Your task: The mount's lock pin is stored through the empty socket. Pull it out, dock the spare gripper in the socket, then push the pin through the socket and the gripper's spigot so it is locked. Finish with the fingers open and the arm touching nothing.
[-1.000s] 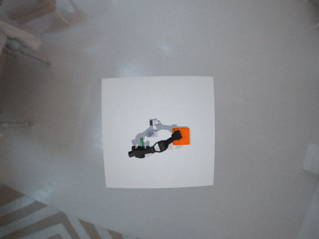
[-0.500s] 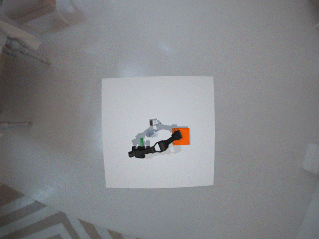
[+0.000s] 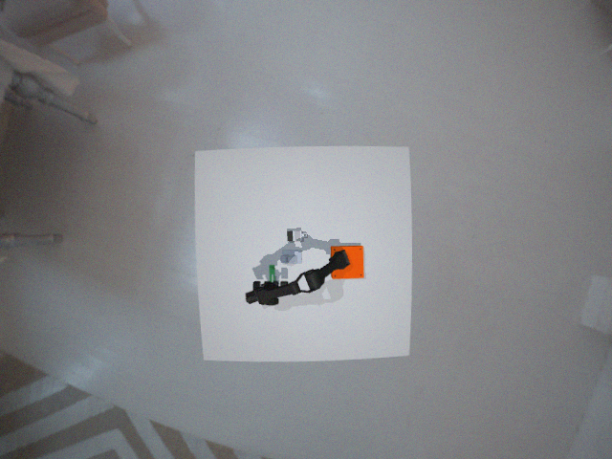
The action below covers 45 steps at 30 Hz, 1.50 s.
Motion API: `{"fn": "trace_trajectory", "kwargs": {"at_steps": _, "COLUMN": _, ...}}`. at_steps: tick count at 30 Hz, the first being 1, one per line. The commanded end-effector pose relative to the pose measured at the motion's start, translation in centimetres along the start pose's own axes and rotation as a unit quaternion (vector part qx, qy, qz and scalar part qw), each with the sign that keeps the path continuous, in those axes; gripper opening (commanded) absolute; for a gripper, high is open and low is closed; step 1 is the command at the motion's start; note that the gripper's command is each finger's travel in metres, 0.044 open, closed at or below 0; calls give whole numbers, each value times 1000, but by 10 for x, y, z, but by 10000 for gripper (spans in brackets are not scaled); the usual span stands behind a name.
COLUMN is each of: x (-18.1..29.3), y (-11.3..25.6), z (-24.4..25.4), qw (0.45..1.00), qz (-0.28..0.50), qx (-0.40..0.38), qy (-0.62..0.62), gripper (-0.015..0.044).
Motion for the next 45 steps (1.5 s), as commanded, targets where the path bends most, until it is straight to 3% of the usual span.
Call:
{"fn": "trace_trajectory", "kwargs": {"at_steps": 1, "x": 0, "y": -1, "z": 0, "qw": 1000, "qz": 0, "qx": -1, "qy": 0, "gripper": 0}}
{"fn": "trace_trajectory", "kwargs": {"at_steps": 26, "x": 55, "y": 15, "z": -13, "qw": 1000, "qz": 3, "qx": -1, "qy": 3, "gripper": 0}}
{"fn": "trace_trajectory", "kwargs": {"at_steps": 45, "x": 58, "y": -13, "z": -15, "qw": 1000, "qz": 2, "qx": -3, "qy": 4, "gripper": 0}}
Point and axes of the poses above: the point midway between the two fingers, 35 mm back from their tips, its own y axis back along the fingers, its own z axis across the jaws, x = y × z, the point moved 6 cm from there along y, back along the fingers, and after that the axes turned 2 degrees about -y, right-handed, at the moved point
